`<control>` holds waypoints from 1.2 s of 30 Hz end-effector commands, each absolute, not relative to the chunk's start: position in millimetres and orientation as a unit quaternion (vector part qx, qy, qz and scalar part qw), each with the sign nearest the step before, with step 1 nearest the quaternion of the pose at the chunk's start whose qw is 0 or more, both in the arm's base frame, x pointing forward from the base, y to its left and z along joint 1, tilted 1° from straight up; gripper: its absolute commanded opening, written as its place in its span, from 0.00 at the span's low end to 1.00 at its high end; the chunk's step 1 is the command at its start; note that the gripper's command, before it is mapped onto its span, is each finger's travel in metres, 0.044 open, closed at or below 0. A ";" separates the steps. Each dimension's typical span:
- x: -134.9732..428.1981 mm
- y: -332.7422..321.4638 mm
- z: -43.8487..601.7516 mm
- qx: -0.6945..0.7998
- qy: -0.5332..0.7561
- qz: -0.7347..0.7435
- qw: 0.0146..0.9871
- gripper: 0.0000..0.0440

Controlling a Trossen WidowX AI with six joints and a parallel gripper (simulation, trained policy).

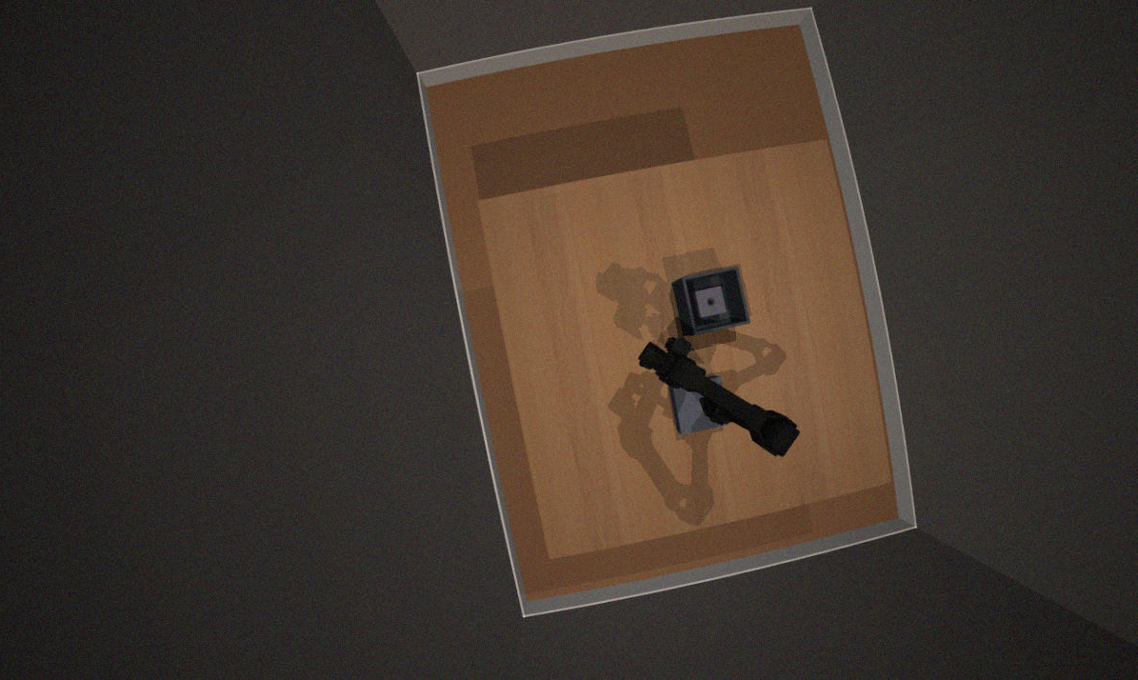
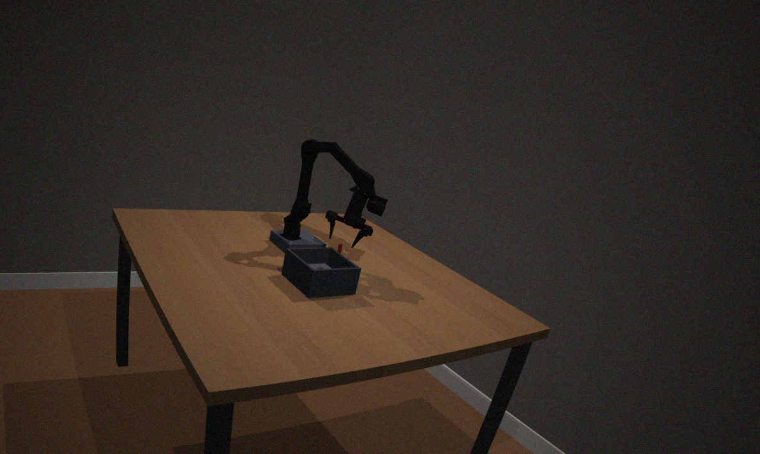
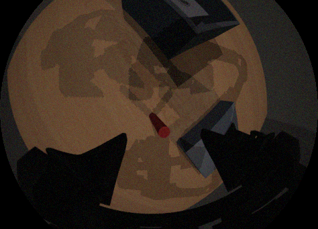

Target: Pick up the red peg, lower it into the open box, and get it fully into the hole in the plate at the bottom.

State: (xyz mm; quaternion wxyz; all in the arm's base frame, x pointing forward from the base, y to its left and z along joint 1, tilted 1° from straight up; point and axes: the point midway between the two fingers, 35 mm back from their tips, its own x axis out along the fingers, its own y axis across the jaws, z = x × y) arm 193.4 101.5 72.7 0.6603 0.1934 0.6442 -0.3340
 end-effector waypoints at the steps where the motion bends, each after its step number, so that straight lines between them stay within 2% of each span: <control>1: 191.5 99.6 57.1 0.185 0.640 -0.340 0.664 1.00; 9: 191.5 96.3 24.9 0.175 0.629 -0.339 0.677 1.00; 11: 190.9 94.8 19.1 0.171 0.629 -0.339 0.678 0.97; 13: 189.7 93.6 13.4 0.167 0.631 -0.339 0.678 0.88; 27: 184.2 87.1 -4.3 0.153 0.643 -0.360 0.659 0.06; 29: 185.8 83.0 -1.2 0.146 0.639 -0.366 0.661 0.01; 36: 197.6 72.3 26.7 0.133 0.616 -0.371 0.682 0.00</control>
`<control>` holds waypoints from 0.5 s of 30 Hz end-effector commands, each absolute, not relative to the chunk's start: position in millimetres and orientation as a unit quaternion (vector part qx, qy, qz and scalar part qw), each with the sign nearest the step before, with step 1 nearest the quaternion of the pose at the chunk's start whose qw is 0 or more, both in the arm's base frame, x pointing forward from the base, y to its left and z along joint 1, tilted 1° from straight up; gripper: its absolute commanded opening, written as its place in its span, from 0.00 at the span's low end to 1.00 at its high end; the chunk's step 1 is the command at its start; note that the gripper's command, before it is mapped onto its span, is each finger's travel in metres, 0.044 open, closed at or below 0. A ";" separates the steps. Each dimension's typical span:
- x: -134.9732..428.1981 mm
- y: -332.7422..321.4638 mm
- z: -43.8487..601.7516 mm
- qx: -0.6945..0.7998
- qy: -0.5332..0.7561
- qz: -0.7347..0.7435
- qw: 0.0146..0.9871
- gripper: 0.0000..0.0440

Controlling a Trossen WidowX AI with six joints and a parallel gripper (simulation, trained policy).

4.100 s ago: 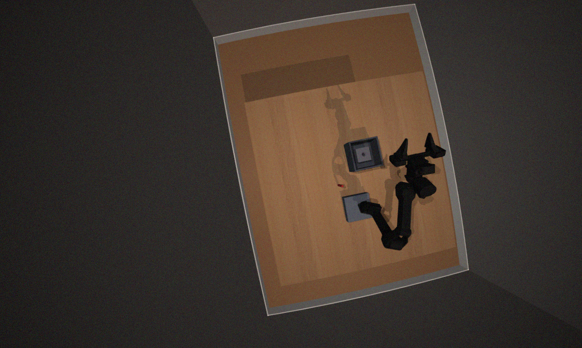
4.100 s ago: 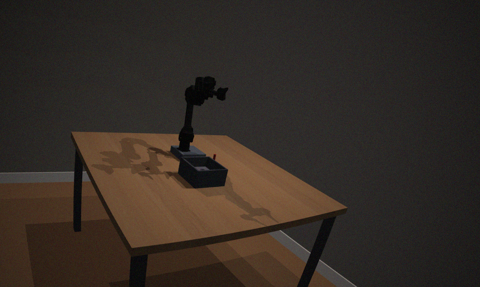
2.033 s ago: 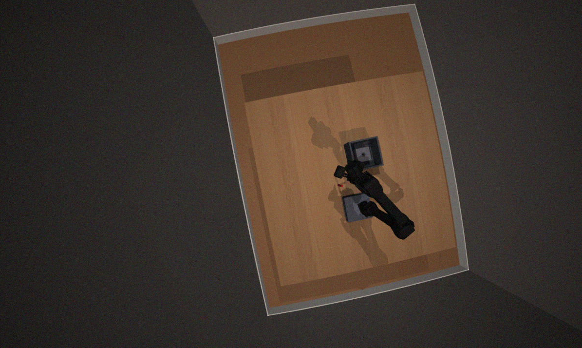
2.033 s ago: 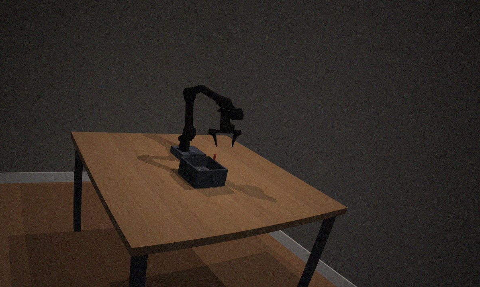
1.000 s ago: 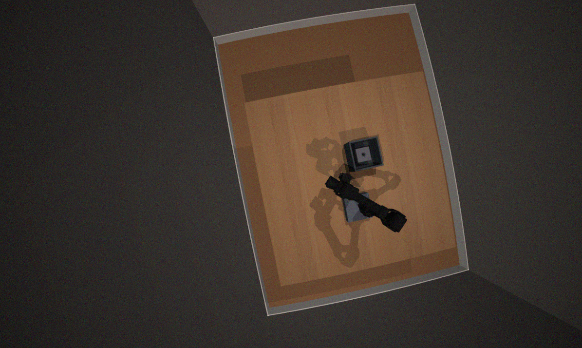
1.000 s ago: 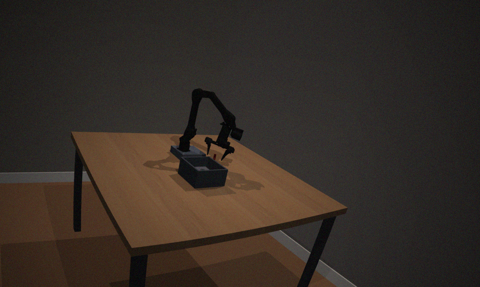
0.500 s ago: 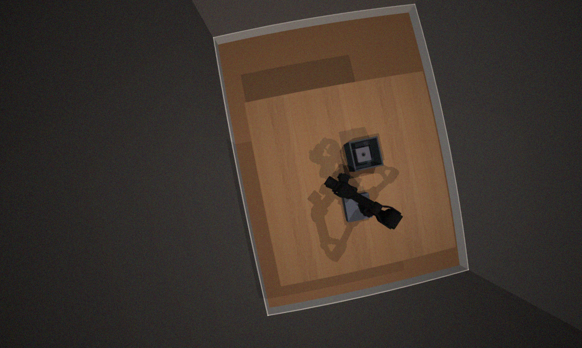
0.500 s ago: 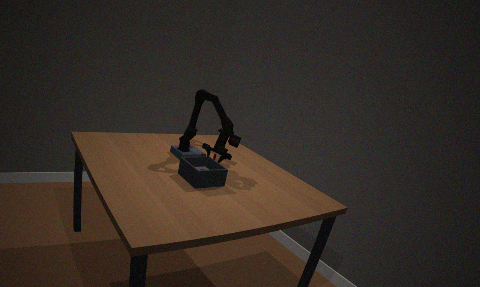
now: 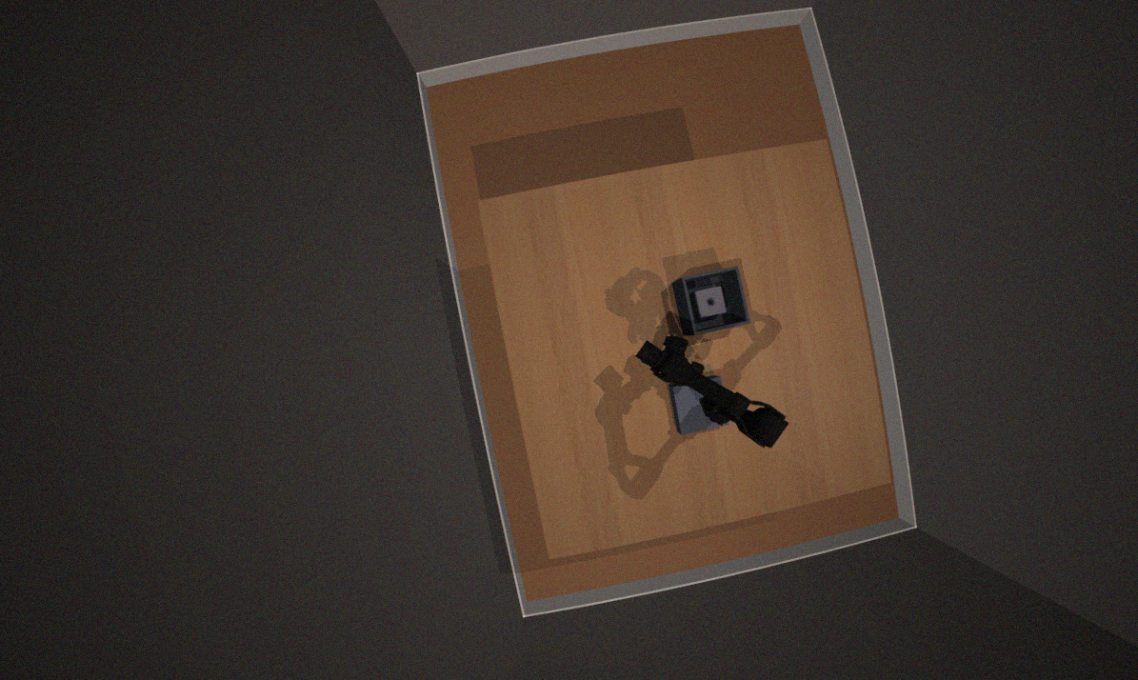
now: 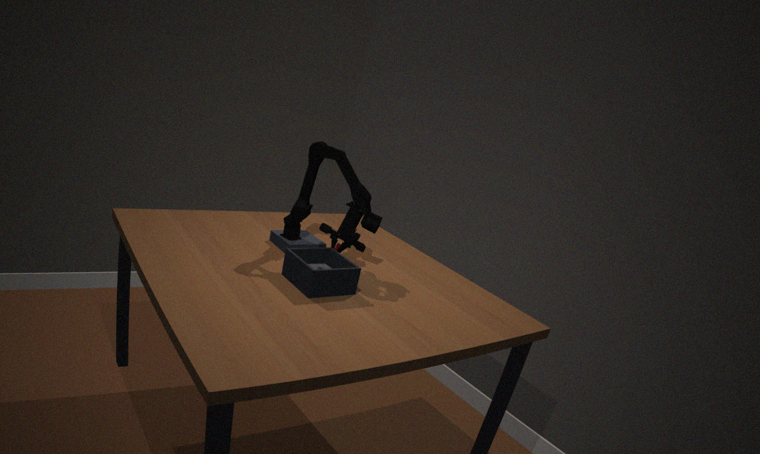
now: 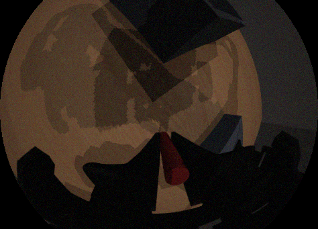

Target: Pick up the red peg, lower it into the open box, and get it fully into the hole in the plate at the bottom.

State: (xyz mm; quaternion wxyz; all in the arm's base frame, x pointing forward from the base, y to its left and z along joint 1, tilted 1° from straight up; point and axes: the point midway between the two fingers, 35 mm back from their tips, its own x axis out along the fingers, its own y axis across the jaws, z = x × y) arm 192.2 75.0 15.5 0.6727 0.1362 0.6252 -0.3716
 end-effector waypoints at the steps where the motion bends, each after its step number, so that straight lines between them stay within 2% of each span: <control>1: 198.6 70.7 30.9 0.132 0.613 -0.372 0.684 0.00; 15: 223.2 46.1 95.1 0.140 0.564 -0.392 0.713 0.00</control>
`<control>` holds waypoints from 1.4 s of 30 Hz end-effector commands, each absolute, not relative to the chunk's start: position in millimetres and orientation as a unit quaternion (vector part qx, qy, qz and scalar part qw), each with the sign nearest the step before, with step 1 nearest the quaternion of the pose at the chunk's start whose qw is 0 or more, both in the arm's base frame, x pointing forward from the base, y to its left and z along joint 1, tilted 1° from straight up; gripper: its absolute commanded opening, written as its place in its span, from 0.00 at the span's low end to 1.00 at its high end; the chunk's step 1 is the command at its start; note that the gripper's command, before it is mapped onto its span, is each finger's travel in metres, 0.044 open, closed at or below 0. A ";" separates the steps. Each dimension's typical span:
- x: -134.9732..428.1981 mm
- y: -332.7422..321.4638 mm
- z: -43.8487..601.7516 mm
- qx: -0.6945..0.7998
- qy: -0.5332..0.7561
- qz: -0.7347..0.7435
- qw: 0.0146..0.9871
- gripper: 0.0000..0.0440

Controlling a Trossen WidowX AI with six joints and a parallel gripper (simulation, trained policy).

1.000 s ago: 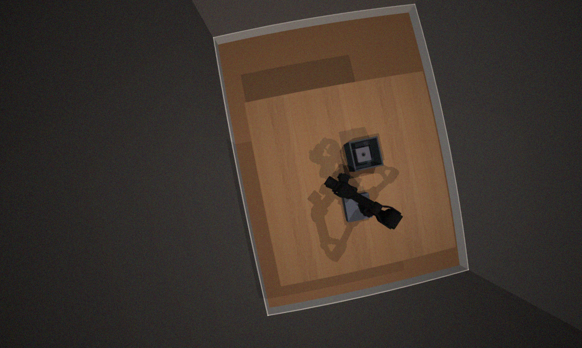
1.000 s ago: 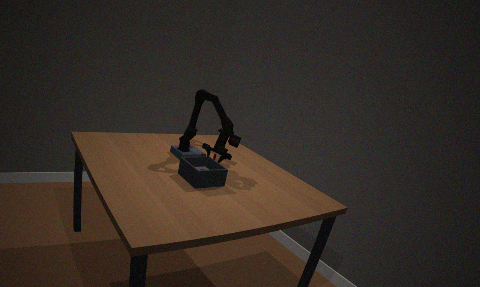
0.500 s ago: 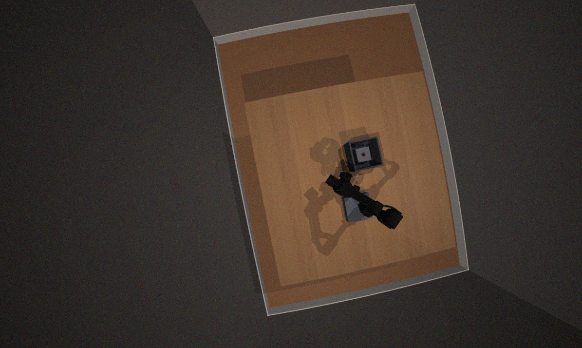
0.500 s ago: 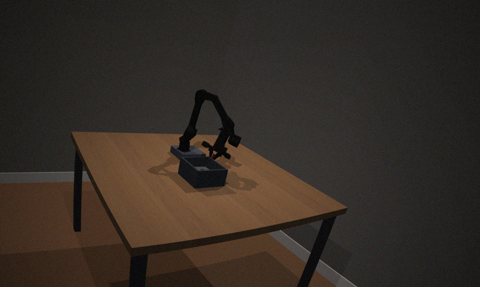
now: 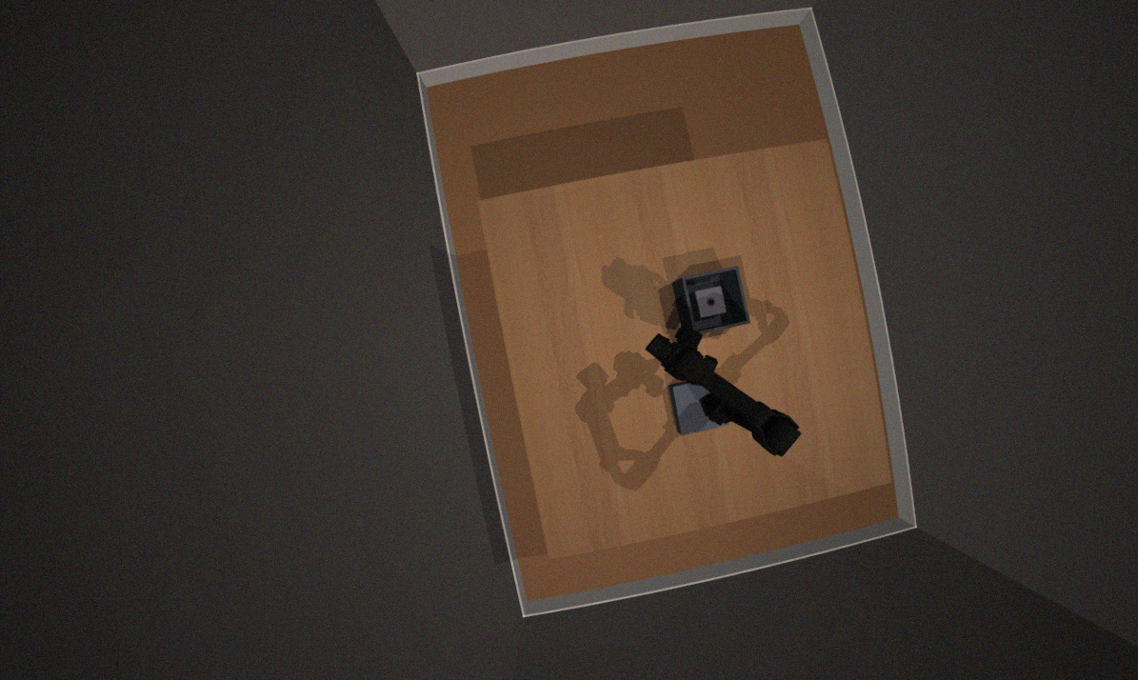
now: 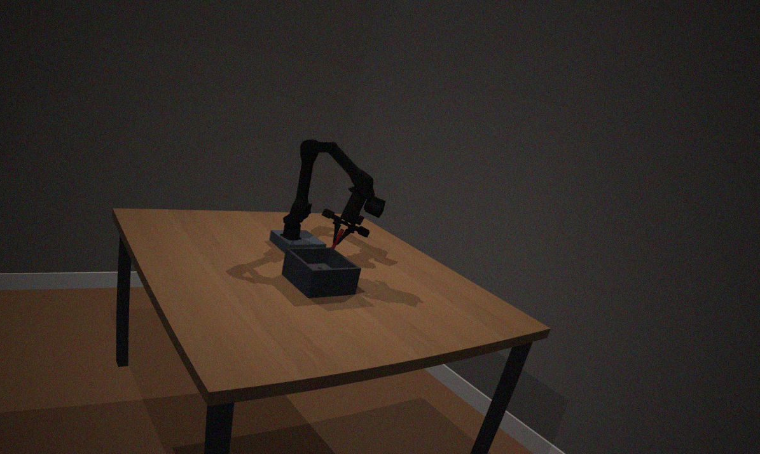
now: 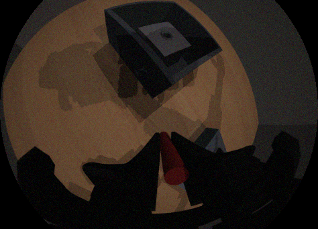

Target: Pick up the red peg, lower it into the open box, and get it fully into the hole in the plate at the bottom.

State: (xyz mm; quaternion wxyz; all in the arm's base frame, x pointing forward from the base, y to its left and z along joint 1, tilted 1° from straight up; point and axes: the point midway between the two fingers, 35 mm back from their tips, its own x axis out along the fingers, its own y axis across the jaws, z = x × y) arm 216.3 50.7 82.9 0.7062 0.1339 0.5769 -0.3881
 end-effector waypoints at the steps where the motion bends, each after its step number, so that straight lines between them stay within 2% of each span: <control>1: 225.4 43.6 99.3 0.143 0.560 -0.396 0.714 0.00; 20: 272.4 -25.5 128.8 0.215 0.492 -0.459 0.707 0.00; 42: 319.9 -107.5 102.8 0.240 0.501 -0.444 0.703 0.00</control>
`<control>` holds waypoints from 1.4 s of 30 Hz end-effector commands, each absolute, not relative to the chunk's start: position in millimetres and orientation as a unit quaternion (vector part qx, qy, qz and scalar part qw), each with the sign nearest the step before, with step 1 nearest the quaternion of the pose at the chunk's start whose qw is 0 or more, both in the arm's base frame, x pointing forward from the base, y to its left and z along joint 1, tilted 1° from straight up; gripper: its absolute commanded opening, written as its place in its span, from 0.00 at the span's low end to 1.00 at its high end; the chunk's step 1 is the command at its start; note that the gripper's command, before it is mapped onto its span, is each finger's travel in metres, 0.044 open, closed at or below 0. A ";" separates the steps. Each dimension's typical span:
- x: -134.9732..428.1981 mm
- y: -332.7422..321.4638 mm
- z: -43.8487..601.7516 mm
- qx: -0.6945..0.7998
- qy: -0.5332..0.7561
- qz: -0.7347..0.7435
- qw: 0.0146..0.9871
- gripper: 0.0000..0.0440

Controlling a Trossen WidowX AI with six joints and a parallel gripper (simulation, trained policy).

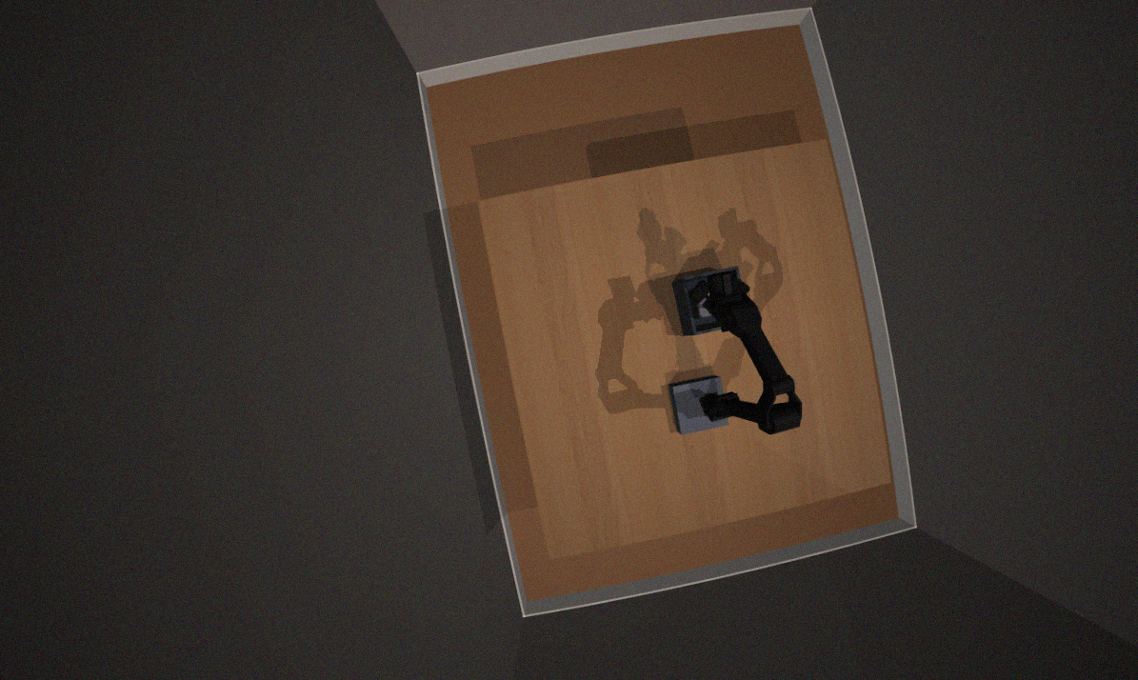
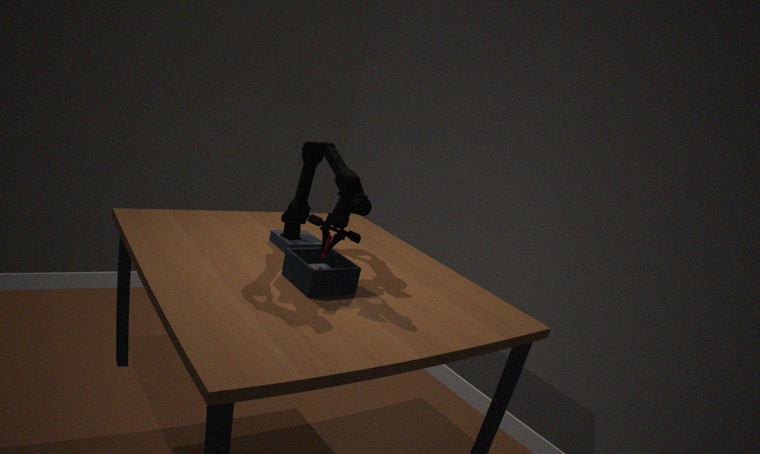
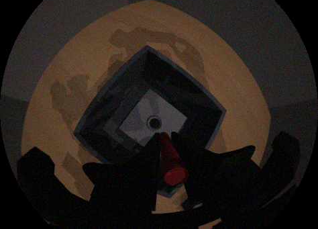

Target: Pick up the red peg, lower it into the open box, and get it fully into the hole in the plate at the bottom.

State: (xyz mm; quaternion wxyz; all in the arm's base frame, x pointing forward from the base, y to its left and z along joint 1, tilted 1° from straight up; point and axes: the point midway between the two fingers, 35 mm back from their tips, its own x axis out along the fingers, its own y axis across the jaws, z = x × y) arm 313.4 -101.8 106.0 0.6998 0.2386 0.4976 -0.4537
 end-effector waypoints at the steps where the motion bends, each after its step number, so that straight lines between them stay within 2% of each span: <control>1: 321.7 -109.8 100.3 0.240 0.503 -0.440 0.704 0.00; 6: 328.4 -116.9 84.9 0.235 0.519 -0.418 0.707 0.01; 8: 328.8 -117.8 77.8 0.233 0.530 -0.409 0.706 0.06; 13: 329.8 -120.5 61.5 0.231 0.553 -0.391 0.699 0.33; 16: 336.2 -125.7 58.9 0.228 0.558 -0.379 0.702 0.41; 26: 371.6 -130.6 72.7 0.245 0.557 -0.340 0.717 1.00; 42: 427.3 -117.0 109.8 0.268 0.540 -0.268 0.751 1.00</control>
